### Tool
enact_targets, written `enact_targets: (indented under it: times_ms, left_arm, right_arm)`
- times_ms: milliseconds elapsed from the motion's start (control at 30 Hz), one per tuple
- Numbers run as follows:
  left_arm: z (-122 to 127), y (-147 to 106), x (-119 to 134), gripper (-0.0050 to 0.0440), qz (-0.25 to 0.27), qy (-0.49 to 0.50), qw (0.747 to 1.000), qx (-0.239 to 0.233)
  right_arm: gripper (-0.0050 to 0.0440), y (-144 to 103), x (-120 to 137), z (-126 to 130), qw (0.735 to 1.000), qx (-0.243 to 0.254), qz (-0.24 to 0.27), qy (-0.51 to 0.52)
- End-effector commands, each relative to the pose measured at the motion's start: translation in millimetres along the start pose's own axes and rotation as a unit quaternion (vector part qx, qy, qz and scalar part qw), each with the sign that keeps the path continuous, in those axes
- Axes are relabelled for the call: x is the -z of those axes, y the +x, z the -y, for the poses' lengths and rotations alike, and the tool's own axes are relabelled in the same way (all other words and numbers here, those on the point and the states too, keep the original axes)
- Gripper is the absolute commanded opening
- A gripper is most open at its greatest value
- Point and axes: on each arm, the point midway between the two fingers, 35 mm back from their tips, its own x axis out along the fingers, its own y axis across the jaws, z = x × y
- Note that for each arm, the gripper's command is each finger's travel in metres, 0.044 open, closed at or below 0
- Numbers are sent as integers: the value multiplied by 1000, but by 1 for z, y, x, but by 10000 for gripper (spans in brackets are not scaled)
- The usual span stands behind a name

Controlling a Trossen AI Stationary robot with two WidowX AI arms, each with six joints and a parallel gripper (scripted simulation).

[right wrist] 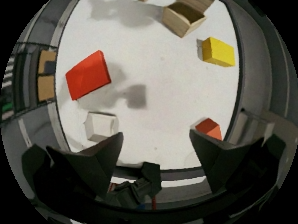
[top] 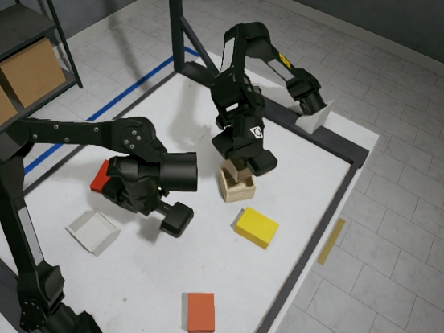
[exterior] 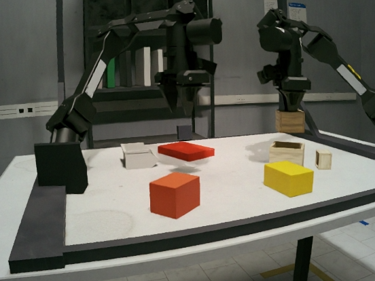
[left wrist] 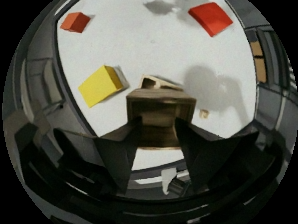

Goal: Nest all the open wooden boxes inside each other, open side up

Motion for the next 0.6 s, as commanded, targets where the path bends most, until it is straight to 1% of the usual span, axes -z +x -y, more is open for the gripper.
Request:
enact_targets:
  times_ms: [0,100,200,300,400,467,567]
  left_arm:
    - [3,-7,-4,264,6,13,1000,-8]
    - [3,-7,-4,264,6,13,1000,-8]
    - [3,-7,-4,264,6,13,1000,-8]
    - [3,-7,-4,264,6,13,1000,-8]
    - [3,-7,-4,264,6,13,1000,-8]
    - [3,-7,-4,264,6,13,1000,-8]
    - [3,-7,-4,264,6,13,1000,-8]
  right_arm:
    - [400,1,1,-3,1000,7,-5,-1]
    - [400,5,3,-4,999,35,-23,10]
    - [400,11,4,-6,995,88,-45,30]
    - [400,15,4,-7,986,146,-56,50]
    - [400,17,2,-8,975,205,-53,71]
    - [400,17,2,-8,975,205,-53,71]
    - [400,18,-2,-9,960,263,-36,91]
